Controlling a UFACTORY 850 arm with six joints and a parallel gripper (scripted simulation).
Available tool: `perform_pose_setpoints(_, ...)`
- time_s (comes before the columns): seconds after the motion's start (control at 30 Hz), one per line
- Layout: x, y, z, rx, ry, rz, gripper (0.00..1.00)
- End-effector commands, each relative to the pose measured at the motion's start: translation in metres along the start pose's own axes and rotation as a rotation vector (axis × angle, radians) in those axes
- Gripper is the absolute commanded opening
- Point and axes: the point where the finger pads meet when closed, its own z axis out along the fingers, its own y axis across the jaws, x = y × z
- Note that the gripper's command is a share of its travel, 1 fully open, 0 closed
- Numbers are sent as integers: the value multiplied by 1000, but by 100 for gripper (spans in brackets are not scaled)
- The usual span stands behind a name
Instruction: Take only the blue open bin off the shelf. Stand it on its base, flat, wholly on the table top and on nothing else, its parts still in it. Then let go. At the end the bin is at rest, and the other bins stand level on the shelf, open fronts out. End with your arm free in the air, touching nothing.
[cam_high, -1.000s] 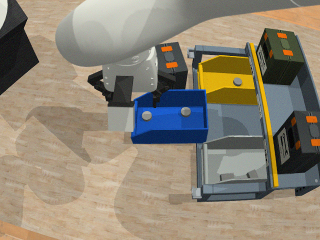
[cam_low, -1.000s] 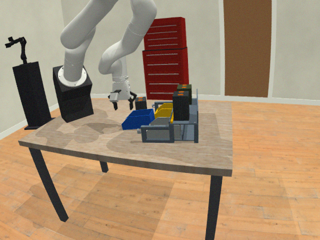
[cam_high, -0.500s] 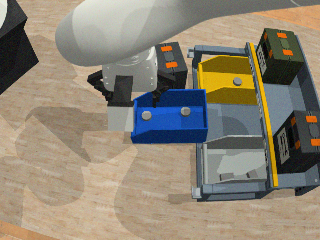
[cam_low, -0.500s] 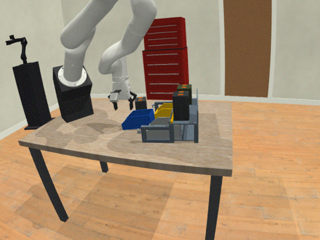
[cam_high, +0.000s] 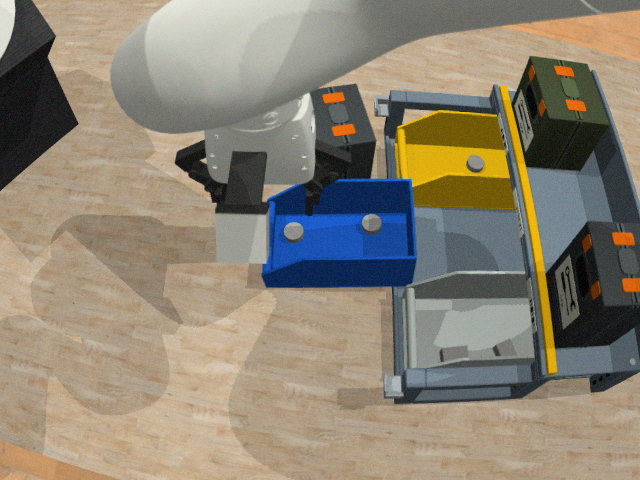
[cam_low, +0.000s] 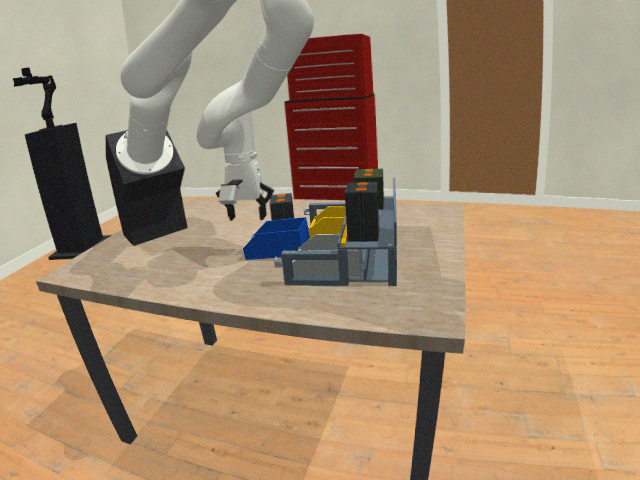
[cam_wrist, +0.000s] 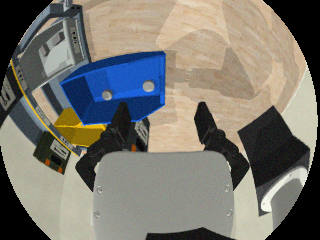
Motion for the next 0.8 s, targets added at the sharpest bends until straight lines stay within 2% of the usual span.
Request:
perform_pose_setpoints(0.0,1,0,0,7,-29,0,100)
perform_pose_setpoints(0.23,1,0,0,7,-29,0,100)
perform_pose_setpoints(0.27,0,0,0,1,-6,0,100)
perform_pose_setpoints(0.4,1,0,0,7,-29,0,100)
perform_pose_setpoints(0.77,1,0,0,7,-29,0,100)
